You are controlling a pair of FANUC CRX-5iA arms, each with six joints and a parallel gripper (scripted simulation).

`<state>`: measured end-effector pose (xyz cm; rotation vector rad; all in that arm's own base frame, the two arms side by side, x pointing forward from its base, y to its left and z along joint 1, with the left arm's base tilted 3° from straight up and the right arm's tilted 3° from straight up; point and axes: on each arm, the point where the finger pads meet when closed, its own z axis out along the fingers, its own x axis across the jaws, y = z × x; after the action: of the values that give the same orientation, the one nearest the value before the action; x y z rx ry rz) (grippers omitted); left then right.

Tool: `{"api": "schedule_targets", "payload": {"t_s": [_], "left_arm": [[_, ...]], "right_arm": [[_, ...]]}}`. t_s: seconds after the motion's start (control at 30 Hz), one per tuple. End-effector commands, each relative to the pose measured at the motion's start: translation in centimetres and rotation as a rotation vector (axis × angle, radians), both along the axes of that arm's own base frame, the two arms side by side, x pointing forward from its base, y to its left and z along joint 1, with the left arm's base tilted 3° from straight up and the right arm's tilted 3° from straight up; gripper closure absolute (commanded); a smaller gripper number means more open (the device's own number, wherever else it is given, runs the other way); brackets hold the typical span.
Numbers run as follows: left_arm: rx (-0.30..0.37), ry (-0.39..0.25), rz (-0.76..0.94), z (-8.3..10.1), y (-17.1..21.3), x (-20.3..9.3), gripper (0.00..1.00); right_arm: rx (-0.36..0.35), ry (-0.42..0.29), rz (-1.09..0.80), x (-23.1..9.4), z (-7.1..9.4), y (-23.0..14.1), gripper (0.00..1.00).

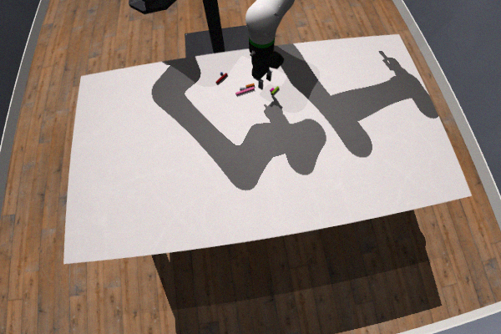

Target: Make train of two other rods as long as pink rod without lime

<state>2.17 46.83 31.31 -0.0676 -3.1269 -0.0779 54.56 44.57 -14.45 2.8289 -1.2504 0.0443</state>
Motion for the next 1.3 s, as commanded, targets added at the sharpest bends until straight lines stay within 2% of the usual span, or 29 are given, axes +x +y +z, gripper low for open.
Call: {"api": "schedule_targets", "payload": {"t_s": [0.0,0.1,0.6,0.67,0.73,1.17,1.23,1.27], "left_arm": [[0.002,0.0,0.0,0.1,0.0,0.0,0.0],[0.002,0.0,0.0,0.1,0.0,0.0,0.0],[0.002,0.0,0.0,0.1,0.0,0.0,0.0],[0.002,0.0,0.0,0.1,0.0,0.0,0.0],[0.002,0.0,0.0,0.1,0.0,0.0,0.0],[0.002,0.0,0.0,0.1,0.0,0.0,0.0],[0.002,0.0,0.0,0.1,0.0,0.0,0.0],[0.002,0.0,0.0,0.1,0.0,0.0,0.0]], "right_arm": [[0.002,-0.007,-0.078,0.3,0.2,-0.1,0.0],[0.002,-0.008,-0.11,0.4,0.2,-0.2,0.0],[0.006,-0.039,-0.66,1.5,0.3,-1.7,0.0],[0.006,-0.039,-0.66,1.5,0.3,-1.7,0.0],[0.007,-0.046,-0.785,1.6,0.3,-2.1,0.0],[0.01,-0.069,-1.214,1.8,0.3,-3.4,0.0],[0.01,-0.069,-1.214,1.8,0.3,-3.4,0.0],[0.011,-0.074,-1.313,1.8,0.4,-3.6,0.0]]}}
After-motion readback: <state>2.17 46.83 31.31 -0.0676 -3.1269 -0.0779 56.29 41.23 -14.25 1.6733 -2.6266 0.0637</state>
